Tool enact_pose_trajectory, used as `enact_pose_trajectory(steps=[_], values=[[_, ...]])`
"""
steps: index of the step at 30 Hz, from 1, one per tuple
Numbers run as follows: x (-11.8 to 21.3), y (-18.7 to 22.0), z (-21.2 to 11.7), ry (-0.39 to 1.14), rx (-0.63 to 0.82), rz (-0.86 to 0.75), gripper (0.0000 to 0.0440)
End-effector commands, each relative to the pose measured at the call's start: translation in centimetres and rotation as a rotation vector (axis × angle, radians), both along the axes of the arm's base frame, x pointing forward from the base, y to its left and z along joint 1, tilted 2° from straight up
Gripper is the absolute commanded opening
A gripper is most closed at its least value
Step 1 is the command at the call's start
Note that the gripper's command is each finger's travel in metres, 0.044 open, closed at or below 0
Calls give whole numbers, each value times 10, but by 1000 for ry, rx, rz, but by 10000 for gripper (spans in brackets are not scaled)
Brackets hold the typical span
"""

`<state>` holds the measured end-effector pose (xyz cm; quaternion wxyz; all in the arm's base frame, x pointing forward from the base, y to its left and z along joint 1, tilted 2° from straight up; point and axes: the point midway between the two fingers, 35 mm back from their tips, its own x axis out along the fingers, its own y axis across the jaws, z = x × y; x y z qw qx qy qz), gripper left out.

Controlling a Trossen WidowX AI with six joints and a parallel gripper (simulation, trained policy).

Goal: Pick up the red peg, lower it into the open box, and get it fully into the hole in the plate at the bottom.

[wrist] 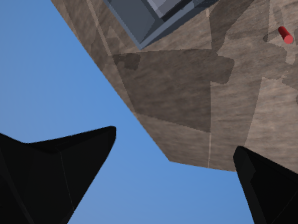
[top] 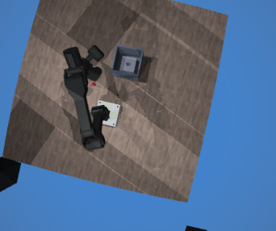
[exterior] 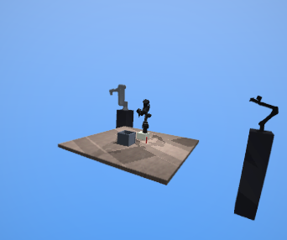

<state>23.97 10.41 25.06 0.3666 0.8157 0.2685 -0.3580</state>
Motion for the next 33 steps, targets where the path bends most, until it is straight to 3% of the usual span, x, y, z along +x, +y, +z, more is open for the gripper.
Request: enact_pose_trajectory(steps=[1,33], values=[[-8,11,-18,68,-41,87,437],[-71,23,-158,561,-351,621,440]])
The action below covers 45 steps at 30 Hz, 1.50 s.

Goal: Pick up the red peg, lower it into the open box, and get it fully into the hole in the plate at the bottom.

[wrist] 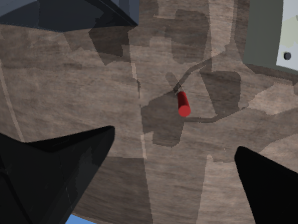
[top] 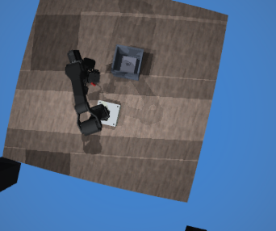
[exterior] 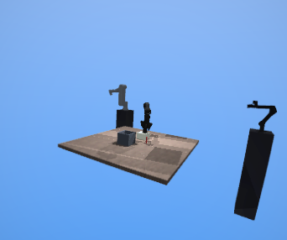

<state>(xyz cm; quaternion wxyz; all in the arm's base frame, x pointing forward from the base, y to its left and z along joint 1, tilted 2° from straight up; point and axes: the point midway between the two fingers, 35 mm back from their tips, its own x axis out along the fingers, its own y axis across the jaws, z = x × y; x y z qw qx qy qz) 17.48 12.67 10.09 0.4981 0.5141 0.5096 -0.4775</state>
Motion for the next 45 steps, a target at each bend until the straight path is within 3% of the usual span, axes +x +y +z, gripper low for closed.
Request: enact_pose_trajectory(steps=[1,16,32,34,45], values=[[-7,0,-12,41,-18,53,440],[-19,-8,-58,119,-103,185,435],[-20,-13,-108,109,-143,202,402],[-20,-12,-113,106,-142,203,370],[-10,2,-133,86,-113,250,92]])
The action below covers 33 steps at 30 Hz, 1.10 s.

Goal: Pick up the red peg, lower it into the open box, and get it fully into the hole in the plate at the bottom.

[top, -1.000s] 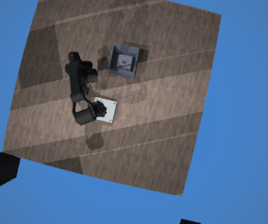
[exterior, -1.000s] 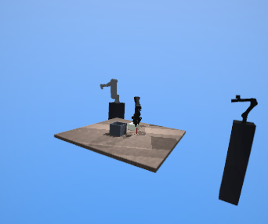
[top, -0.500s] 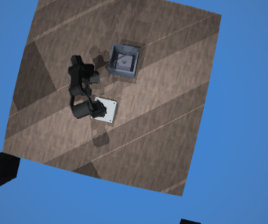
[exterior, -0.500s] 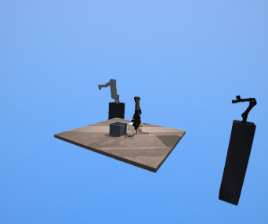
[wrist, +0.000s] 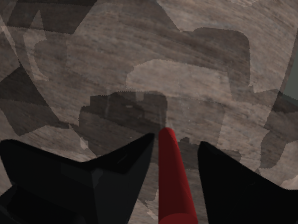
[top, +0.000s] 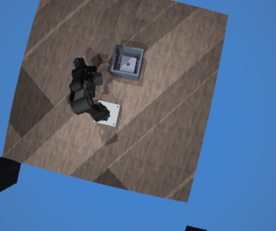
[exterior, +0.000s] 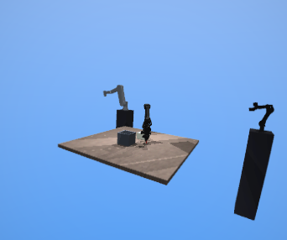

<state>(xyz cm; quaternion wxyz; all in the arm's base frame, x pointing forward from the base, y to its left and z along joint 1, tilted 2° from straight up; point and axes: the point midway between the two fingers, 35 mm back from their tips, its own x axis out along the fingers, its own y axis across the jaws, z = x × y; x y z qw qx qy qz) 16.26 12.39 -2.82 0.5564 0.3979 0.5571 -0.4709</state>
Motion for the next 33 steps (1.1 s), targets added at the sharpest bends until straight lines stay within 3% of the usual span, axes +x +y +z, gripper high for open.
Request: enact_pose_trajectory(steps=[1,5,20,33], values=[[3,6,-5,-5,16,25,66],[8,13,-6,-19,36,43,0],[27,27,22,-100,105,11,0],[56,39,67,-213,187,12,0]])
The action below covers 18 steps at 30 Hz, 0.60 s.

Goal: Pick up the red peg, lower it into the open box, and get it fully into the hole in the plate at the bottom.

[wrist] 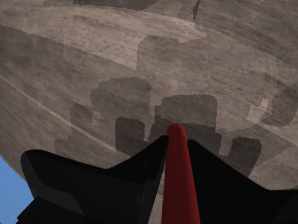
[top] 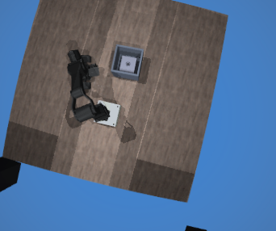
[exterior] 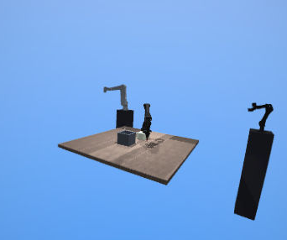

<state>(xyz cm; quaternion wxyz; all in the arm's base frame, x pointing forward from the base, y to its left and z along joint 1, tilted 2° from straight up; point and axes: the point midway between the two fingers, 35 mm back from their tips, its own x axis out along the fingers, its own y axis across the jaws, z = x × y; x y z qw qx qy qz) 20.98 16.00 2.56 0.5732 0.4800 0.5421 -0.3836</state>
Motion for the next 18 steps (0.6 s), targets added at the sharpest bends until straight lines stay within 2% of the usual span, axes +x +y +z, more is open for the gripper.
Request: enact_pose_trajectory(steps=[1,18], values=[[11,4,17,-41,30,4,0],[54,-20,85,-183,19,22,0]])
